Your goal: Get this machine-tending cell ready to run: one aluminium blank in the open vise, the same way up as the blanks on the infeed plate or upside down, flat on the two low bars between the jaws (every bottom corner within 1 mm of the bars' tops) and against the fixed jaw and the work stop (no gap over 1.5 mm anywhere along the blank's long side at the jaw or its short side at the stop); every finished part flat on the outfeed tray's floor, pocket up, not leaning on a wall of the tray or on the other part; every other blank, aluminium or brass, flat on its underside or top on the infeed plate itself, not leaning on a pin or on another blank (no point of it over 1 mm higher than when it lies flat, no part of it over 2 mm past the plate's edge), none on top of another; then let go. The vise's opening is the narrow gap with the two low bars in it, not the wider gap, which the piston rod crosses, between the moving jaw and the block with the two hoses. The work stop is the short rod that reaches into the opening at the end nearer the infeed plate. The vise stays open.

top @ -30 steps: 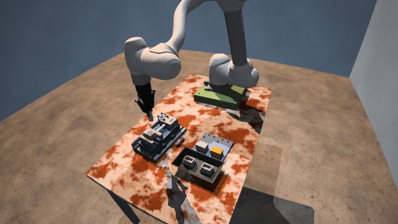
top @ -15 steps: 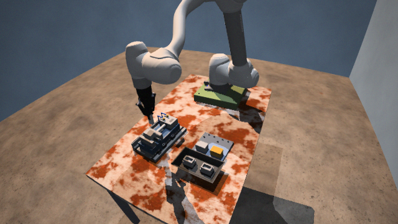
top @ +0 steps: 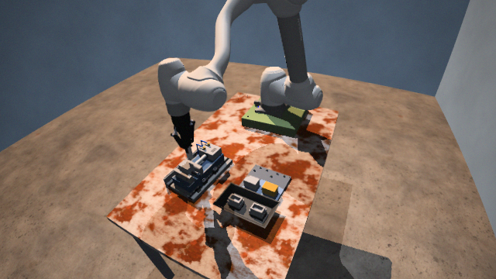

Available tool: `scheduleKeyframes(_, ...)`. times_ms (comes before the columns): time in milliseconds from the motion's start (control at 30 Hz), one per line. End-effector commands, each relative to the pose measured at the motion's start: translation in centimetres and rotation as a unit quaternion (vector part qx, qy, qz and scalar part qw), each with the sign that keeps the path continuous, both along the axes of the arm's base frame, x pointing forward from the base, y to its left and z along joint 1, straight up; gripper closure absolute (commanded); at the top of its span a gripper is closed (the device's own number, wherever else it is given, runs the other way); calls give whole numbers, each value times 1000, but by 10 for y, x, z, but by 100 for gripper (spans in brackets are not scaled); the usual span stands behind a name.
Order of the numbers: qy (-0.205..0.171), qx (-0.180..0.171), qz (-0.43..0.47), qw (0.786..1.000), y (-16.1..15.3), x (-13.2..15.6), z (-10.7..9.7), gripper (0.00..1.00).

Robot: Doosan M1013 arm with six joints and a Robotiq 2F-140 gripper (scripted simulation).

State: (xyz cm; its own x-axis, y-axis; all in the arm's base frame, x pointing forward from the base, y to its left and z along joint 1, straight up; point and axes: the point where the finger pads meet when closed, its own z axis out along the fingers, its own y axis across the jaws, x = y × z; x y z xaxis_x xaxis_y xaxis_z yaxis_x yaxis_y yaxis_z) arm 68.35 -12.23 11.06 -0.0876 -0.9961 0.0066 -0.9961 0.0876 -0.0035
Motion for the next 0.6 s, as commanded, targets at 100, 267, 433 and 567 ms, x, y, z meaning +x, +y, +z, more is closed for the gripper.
scheduleKeyframes(100,3,0,0,1000,-3,-2,-10,100)
scheduleKeyframes(267,3,0,0,1000,-3,-2,-12,100)
scheduleKeyframes(433,3,0,0,1000,-3,-2,-13,100)
scheduleKeyframes(567,3,0,0,1000,-3,-2,-13,100)
